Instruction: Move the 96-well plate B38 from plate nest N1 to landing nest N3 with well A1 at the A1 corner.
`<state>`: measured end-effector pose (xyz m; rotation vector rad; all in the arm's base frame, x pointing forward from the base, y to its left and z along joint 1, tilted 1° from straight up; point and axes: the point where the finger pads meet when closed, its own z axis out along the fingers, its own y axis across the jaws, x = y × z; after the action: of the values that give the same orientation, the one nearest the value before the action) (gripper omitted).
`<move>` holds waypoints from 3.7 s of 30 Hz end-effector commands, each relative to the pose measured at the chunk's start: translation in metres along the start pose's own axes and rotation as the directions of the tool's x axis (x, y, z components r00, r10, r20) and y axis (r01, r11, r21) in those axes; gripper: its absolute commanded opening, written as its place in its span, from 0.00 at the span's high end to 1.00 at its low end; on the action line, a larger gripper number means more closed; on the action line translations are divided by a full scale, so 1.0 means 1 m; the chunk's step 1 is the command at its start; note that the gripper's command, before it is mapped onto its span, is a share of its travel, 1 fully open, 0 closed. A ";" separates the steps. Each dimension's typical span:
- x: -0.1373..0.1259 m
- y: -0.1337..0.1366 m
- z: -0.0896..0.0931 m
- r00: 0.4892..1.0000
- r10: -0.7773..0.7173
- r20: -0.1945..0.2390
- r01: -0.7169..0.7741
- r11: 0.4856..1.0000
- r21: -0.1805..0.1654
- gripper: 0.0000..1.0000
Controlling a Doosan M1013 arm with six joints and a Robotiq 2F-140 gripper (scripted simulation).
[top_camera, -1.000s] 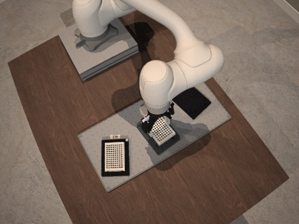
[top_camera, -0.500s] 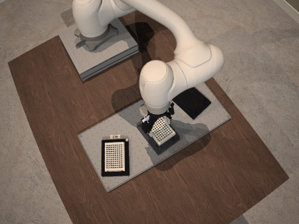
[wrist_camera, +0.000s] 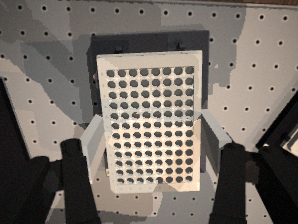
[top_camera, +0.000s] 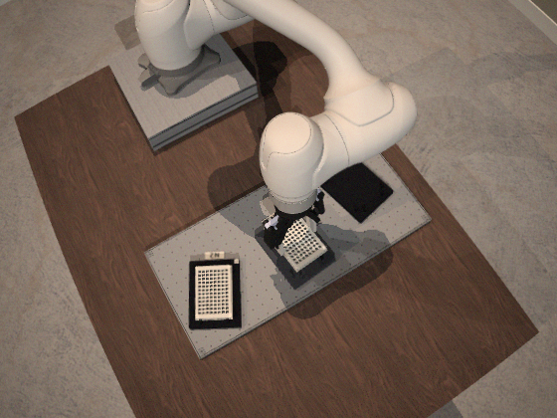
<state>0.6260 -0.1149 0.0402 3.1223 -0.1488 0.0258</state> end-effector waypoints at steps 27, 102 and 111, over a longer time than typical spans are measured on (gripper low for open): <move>-0.001 0.002 0.032 1.000 -0.001 0.005 0.001 1.000 0.004 1.00; -0.003 0.002 0.039 1.000 -0.002 0.005 0.002 1.000 0.004 1.00; -0.003 0.002 0.039 1.000 -0.002 0.005 0.002 1.000 0.004 1.00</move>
<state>0.6251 -0.1171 0.0052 3.1235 -0.1468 0.0228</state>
